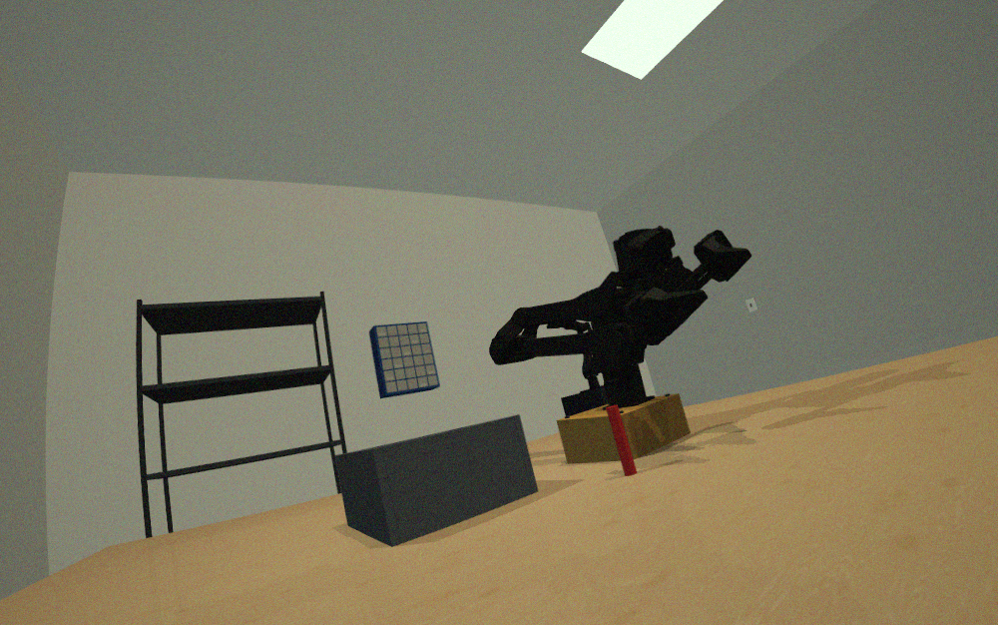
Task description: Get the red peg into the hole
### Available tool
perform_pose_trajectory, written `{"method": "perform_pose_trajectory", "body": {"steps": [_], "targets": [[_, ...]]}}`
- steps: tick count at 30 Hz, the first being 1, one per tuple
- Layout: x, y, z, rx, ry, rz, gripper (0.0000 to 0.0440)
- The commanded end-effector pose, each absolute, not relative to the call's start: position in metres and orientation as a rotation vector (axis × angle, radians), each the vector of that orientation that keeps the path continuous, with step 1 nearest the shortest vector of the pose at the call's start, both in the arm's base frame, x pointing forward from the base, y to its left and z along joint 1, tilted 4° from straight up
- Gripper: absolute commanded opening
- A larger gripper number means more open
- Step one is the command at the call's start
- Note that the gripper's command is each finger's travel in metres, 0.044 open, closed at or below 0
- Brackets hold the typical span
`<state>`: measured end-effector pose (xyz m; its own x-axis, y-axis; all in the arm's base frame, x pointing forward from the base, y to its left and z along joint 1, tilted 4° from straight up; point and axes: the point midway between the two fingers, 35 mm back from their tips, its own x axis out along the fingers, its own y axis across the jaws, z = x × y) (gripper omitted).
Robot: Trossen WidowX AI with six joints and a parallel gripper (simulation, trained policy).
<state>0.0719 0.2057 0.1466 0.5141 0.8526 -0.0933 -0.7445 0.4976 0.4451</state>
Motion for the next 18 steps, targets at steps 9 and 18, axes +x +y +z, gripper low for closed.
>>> {"method": "perform_pose_trajectory", "body": {"steps": [9, 18], "targets": [[0.107, 0.186, 0.167, 0.340, 0.457, 0.756, 0.0440], [0.128, 0.160, 0.163, 0.332, 0.686, 0.494, 0.0440]]}}
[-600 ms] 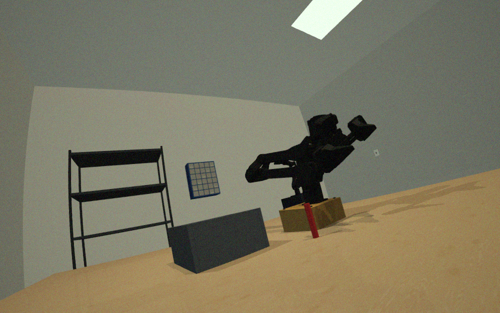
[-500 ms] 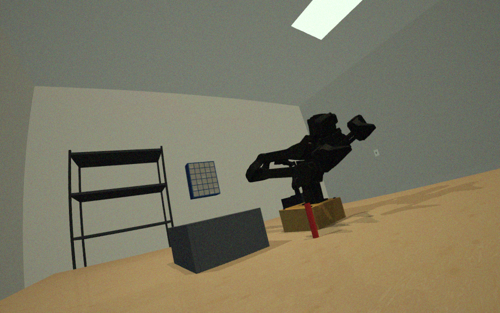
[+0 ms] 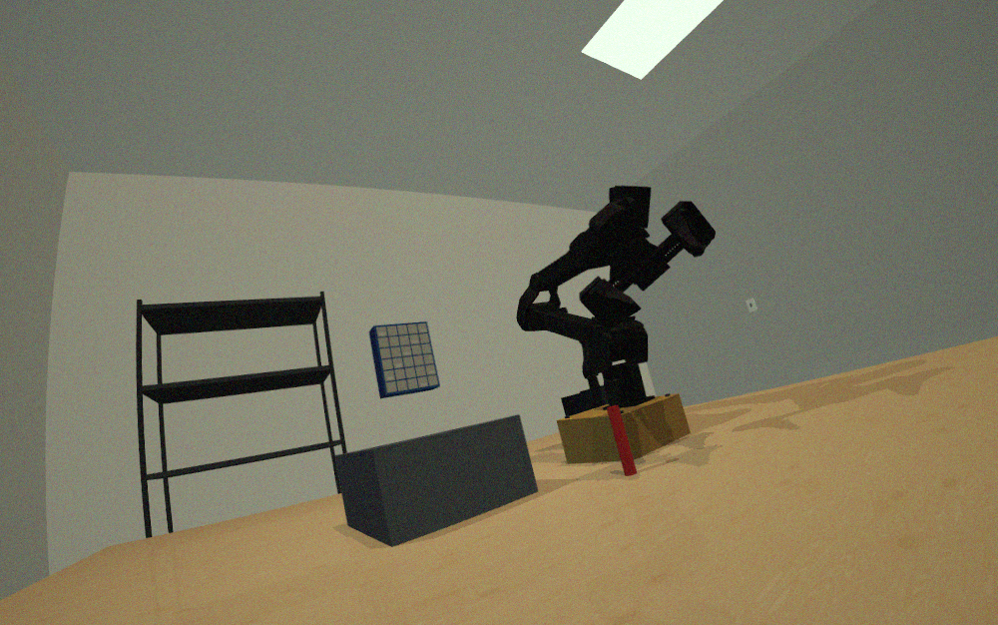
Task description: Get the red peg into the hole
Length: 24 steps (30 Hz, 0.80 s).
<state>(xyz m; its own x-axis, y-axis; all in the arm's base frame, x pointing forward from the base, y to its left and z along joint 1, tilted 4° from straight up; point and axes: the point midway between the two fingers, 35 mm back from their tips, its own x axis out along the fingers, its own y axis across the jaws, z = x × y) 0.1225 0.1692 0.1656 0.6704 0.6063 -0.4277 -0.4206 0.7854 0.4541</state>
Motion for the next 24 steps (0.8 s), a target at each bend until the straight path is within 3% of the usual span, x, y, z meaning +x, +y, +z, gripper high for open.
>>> {"method": "perform_pose_trajectory", "body": {"steps": [1, 24], "targets": [[0.130, 0.156, 0.162, 0.333, 0.710, 0.464, 0.0440], [0.143, 0.101, 0.125, 0.424, 1.216, -0.234, 0.0440]]}}
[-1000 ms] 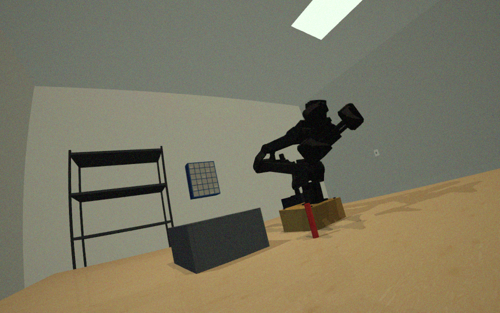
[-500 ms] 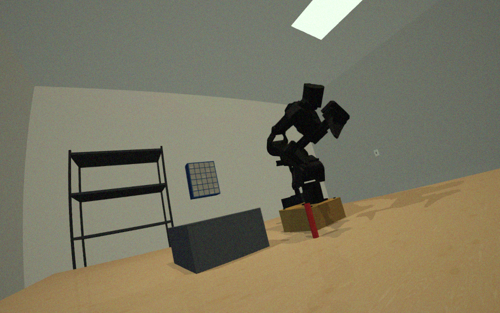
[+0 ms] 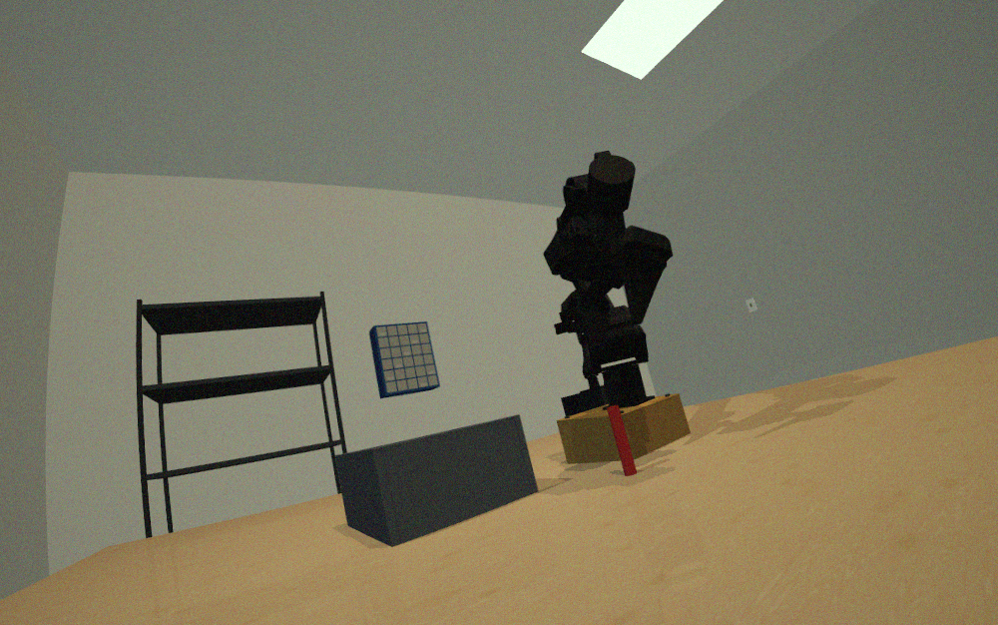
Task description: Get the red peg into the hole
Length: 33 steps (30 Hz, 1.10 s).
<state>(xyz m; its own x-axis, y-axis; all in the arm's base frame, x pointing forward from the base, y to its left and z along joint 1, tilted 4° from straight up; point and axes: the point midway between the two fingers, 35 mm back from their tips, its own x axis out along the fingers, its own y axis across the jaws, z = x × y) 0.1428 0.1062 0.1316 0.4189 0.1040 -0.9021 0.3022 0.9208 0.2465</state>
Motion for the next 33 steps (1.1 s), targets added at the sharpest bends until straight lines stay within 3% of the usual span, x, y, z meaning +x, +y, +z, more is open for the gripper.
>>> {"method": "perform_pose_trajectory", "body": {"steps": [1, 15, 33], "targets": [[0.143, 0.100, 0.123, 0.430, 1.236, -0.264, 0.0440], [0.155, 0.097, 0.095, 0.485, 1.427, -0.571, 0.0440], [0.168, 0.100, 0.048, 0.438, 1.499, -0.665, 0.0439]]}}
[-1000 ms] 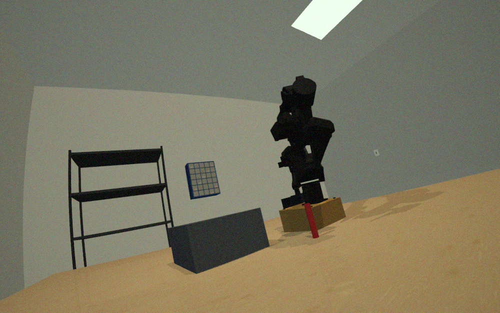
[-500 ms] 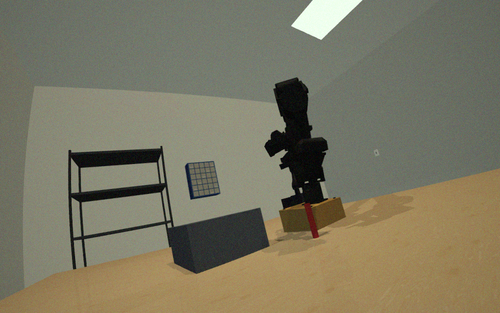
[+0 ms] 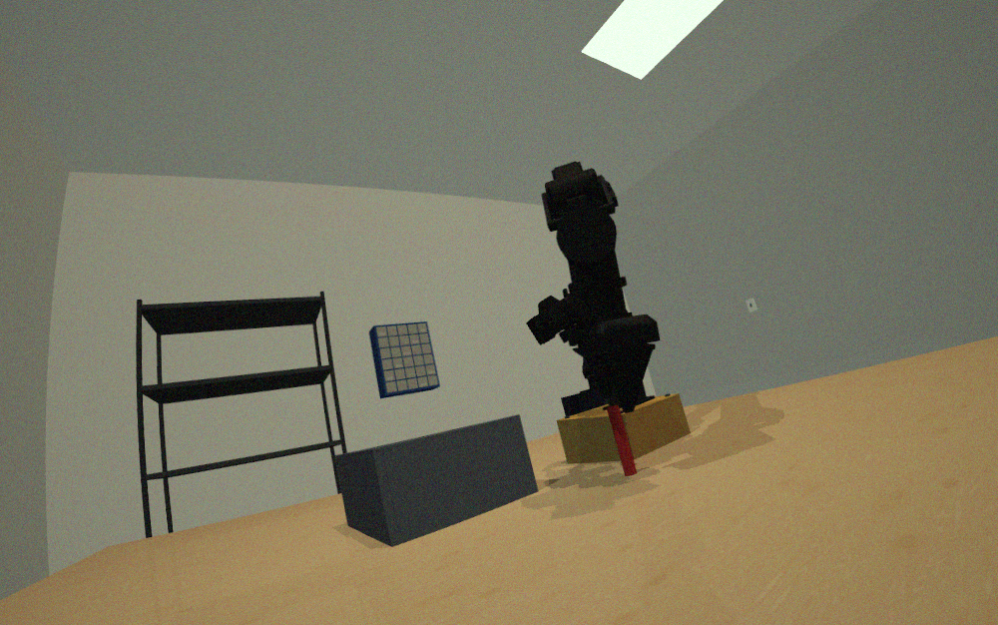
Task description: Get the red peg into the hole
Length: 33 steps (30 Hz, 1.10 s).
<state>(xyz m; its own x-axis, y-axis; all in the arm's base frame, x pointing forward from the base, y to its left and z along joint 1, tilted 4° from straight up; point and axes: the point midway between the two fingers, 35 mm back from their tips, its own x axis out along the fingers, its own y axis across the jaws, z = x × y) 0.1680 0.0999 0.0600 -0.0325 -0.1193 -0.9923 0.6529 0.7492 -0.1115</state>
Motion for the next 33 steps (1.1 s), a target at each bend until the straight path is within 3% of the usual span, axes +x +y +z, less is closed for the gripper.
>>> {"method": "perform_pose_trajectory", "body": {"steps": [1, 12, 28, 33], "targets": [[0.168, 0.100, 0.044, 0.433, 1.498, -0.666, 0.0438], [0.171, 0.096, 0.009, 0.386, 1.479, -0.666, 0.0422], [0.170, 0.090, -0.015, 0.333, 1.516, -0.737, 0.0015], [0.179, 0.084, -0.006, 0.310, 1.479, -0.755, 0.0000]]}}
